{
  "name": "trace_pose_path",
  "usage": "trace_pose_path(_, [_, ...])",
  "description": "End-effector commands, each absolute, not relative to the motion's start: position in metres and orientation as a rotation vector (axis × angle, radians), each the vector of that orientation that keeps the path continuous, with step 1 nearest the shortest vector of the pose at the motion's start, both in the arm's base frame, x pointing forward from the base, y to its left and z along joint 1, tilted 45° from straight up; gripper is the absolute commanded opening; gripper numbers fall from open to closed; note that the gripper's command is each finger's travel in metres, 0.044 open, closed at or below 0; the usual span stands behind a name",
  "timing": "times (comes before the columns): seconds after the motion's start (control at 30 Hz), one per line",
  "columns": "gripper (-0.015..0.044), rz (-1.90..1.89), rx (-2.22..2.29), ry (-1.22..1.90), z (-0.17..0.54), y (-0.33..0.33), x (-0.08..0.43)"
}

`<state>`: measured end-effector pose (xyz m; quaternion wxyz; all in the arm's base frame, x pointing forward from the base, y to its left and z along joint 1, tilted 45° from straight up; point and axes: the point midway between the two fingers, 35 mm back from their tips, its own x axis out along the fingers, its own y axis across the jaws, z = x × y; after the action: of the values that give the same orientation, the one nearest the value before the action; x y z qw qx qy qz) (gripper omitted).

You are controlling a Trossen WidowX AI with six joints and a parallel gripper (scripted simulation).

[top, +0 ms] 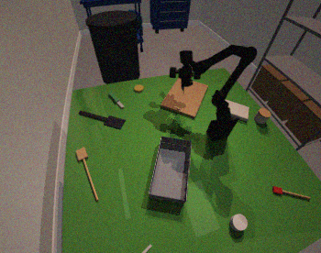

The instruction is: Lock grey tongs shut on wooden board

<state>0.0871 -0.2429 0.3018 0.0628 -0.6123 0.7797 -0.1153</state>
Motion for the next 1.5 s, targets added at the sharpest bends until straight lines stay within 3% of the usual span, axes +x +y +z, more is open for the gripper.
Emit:
trace_pose_path(0.0, [-0.015,-0.307,-1.883,2.311,0.312,-0.252,0.09])
trace_pose_path(0.67, [-0.015,0.031,-1.854,2.04,0.318,-0.267,0.083])
trace_pose_path(1.47, [-0.015,0.264,-1.498,1.728,0.306,-0.219,0.055])
